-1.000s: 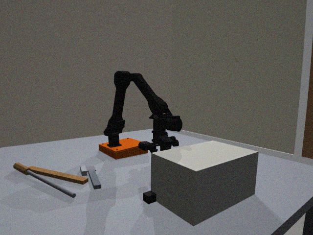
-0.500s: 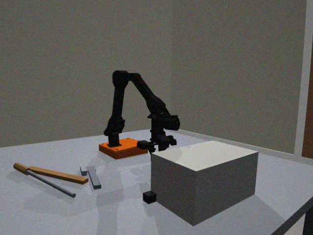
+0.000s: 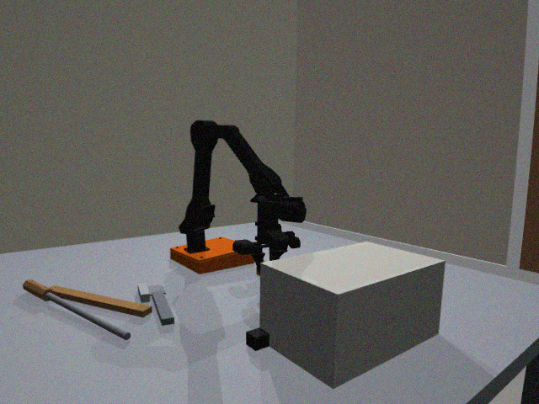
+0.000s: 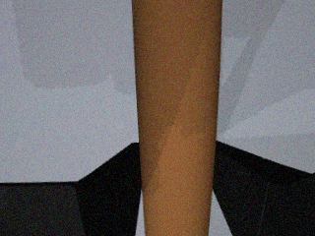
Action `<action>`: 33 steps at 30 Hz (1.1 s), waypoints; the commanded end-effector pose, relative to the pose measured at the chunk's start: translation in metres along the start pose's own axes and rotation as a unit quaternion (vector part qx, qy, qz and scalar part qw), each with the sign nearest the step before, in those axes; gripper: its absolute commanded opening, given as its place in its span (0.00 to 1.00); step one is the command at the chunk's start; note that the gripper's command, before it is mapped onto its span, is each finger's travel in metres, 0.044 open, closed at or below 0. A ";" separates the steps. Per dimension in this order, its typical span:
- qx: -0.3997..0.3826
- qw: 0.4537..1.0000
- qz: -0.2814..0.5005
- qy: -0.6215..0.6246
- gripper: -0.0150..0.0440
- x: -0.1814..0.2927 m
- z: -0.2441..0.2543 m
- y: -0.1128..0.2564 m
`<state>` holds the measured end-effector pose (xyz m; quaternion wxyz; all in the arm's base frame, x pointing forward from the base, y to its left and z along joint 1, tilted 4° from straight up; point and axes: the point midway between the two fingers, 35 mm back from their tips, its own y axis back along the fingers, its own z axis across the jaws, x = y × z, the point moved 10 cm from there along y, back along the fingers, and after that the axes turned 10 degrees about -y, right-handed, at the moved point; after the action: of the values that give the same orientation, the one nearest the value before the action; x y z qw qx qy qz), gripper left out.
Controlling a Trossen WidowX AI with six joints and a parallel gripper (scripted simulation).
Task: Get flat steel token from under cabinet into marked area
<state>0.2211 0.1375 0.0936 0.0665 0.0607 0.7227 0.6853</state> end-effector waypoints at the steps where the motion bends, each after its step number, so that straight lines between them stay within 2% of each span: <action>1: 0.000 1.000 0.002 0.000 0.25 0.008 -0.001 -0.001; 30: 0.000 1.000 0.003 -0.002 0.25 0.014 0.017 0.003; 33: 0.003 1.000 0.003 -0.005 0.39 0.013 0.015 0.001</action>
<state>0.2105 0.1544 0.0942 0.0678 0.0662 0.7241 0.6832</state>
